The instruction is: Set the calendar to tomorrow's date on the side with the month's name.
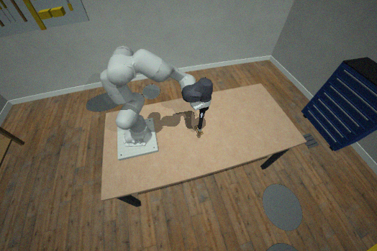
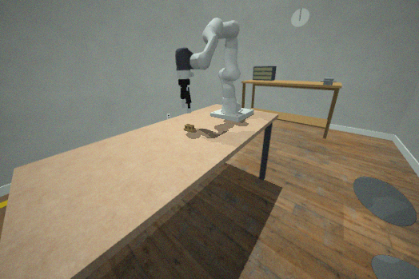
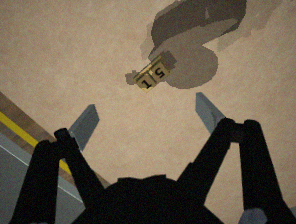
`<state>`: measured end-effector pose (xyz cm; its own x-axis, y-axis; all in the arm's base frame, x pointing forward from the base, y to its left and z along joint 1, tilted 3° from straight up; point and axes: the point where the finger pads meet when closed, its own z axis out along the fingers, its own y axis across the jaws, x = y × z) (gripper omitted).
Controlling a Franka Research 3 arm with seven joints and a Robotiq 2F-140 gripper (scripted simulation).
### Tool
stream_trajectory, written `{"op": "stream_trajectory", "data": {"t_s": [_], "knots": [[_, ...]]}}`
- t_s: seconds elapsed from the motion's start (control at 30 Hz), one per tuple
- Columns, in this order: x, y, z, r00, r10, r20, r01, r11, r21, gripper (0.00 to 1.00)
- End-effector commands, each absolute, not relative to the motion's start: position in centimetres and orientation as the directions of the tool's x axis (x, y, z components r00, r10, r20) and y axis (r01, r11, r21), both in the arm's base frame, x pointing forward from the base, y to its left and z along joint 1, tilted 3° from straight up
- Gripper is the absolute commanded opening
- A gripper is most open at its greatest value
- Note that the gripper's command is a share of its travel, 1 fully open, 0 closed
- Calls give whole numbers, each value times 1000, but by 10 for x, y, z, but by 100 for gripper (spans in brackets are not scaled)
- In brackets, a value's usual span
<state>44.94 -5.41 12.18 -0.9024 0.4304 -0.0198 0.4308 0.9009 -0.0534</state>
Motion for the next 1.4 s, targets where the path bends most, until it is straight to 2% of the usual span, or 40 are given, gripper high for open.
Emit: {"op": "stream_trajectory", "data": {"t_s": [0.0, 0.63, 1.37], "knots": [[450, -54, 120, -954, 298, -12, 298, 953, -43, 100], [450, -54, 117, -1000, -28, 2, -28, 999, -45, 100], [450, -54, 114, -934, -357, 17, -357, 933, -41, 100]]}}
